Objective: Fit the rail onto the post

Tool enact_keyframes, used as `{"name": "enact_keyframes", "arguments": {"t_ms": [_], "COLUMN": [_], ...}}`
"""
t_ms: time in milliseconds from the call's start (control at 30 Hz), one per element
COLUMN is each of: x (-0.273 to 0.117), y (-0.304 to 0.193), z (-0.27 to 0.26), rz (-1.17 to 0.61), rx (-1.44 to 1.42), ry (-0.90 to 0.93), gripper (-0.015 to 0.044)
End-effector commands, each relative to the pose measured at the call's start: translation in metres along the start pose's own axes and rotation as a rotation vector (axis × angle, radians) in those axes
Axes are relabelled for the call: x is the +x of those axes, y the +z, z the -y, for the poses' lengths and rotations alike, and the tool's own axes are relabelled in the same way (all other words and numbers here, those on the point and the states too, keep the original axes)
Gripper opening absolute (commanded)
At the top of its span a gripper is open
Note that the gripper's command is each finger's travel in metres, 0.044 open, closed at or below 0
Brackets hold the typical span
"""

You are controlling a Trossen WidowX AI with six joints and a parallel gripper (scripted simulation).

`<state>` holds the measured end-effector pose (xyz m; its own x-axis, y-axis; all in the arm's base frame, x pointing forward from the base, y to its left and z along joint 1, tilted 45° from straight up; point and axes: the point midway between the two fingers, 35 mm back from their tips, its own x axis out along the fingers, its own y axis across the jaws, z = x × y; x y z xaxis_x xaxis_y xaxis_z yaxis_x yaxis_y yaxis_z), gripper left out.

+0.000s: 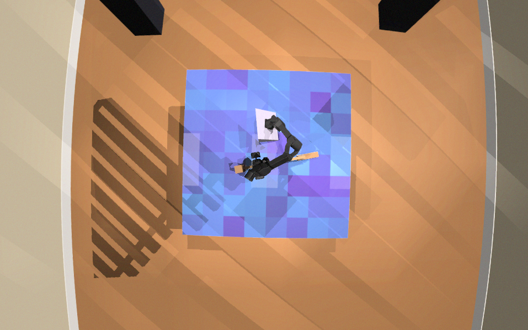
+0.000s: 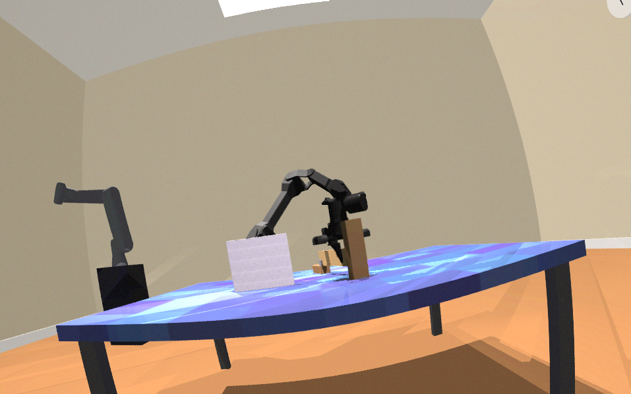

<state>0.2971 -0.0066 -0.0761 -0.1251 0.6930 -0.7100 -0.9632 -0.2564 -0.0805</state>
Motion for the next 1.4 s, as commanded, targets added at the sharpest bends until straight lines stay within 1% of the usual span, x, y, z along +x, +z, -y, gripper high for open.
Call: {"name": "enact_keyframes", "arguments": {"t_ms": [0, 567, 1133, 1367], "x": [-0.0027, -0.0031, -0.0004, -0.0021], "y": [-0.0042, -0.0087, -0.0047, -0.0031], "z": [0.0008, 0.0009, -0.0001, 0.0], "rz": [-0.006, -0.006, 0.0, -0.001], "rx": [-0.002, -0.002, 0.0, 0.0], "ry": [-0.008, -0.008, 0.001, 0.0], "gripper": [0.0, 0.0, 0.044, 0.044]}}
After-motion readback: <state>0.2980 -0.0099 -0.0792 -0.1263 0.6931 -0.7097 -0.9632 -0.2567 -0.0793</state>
